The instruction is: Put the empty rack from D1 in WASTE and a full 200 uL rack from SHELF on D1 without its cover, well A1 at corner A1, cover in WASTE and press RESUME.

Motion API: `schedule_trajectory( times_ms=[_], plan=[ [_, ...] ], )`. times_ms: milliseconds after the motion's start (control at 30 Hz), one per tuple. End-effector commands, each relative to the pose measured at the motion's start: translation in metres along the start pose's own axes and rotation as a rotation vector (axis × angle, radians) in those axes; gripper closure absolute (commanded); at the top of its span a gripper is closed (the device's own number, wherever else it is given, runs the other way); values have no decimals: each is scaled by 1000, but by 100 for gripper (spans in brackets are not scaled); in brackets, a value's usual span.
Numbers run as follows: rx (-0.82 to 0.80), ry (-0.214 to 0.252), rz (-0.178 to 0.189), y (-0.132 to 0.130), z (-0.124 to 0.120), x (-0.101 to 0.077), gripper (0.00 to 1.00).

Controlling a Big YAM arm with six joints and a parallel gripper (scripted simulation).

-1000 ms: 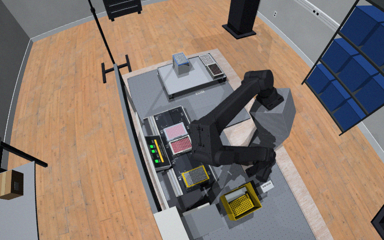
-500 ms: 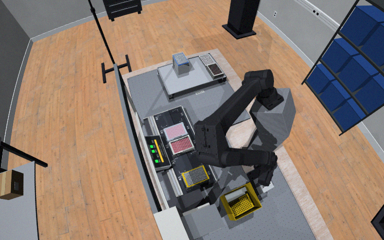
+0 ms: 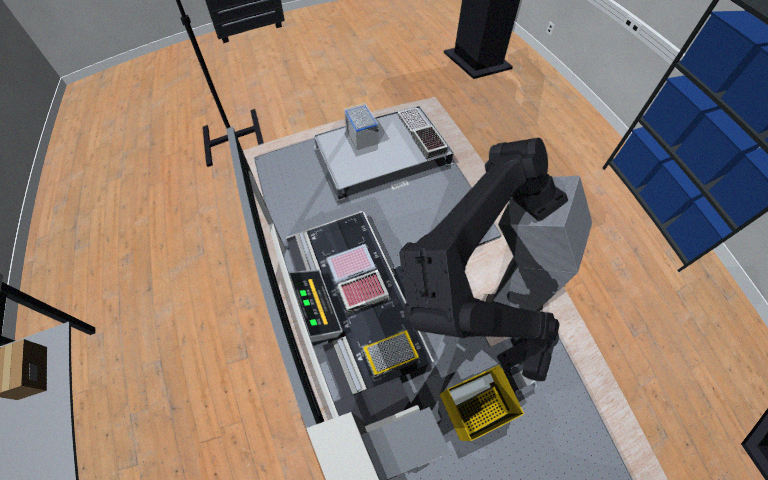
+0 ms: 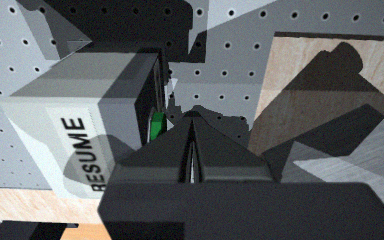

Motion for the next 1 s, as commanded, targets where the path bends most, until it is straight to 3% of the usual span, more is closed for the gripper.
schedule_trajectory(
  times_ms=[0, 100, 967],
  plan=[
    [-7, 8, -10, -3, -9, -4, 100],
    [9, 26, -26, -12, -10, -2, 100],
    [7, 27, -27, -12, -10, -2, 100]
  ],
)
Point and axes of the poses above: the point where the finger pads meet when closed, its own x axis out along the fingers, its own y axis across the jaws, z = x × y, the point moved 4 cm from there along -x, back along the fingers, and after that the axes turned 3 degrees about x, right-handed, at the moved point
